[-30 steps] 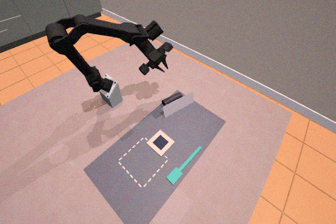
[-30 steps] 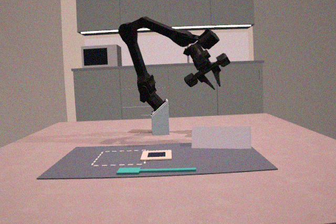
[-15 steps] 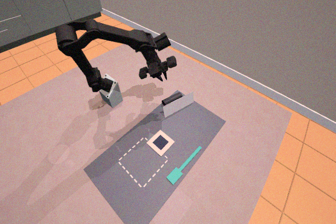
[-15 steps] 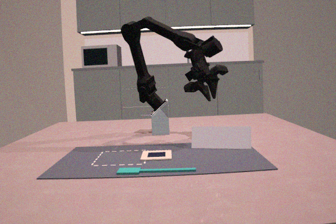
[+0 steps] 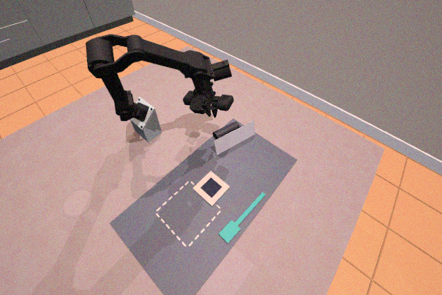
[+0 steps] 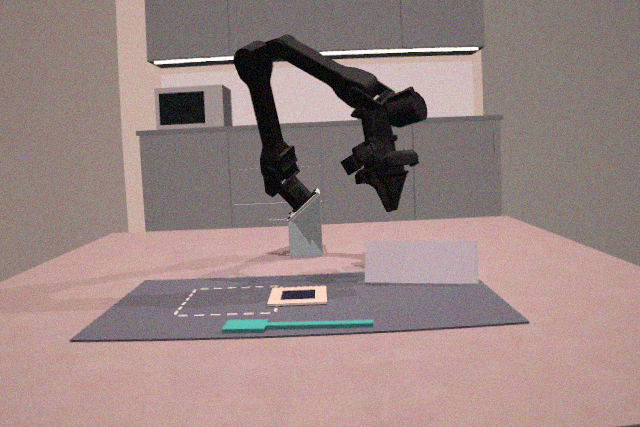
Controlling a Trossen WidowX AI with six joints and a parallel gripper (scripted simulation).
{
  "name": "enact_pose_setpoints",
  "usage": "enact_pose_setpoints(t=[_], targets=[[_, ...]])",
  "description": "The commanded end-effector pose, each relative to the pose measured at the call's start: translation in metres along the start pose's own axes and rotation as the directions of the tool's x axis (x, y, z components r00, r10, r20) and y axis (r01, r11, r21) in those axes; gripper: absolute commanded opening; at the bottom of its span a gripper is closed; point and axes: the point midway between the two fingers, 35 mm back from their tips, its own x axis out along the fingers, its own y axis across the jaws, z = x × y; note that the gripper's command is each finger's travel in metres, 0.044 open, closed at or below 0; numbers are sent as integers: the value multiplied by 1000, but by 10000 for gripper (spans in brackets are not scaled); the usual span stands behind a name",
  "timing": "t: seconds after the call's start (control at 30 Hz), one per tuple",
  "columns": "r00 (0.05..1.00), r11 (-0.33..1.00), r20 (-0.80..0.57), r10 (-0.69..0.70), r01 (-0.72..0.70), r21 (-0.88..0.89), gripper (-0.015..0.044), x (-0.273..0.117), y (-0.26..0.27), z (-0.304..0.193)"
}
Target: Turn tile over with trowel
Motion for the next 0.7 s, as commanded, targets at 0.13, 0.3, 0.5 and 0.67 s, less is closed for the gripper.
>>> enact_pose_setpoints(t=[0.13, 0.3, 0.5, 0.67], targets=[[995, 970, 20, -93, 86, 228, 100, 14, -4, 11], [986, 916, 36, -160, 135, 379, 100, 24, -9, 19], [972, 831, 49, -231, 171, 529, 100, 34, -14, 27], [971, 828, 49, -233, 172, 533, 100, 35, -13, 28]])
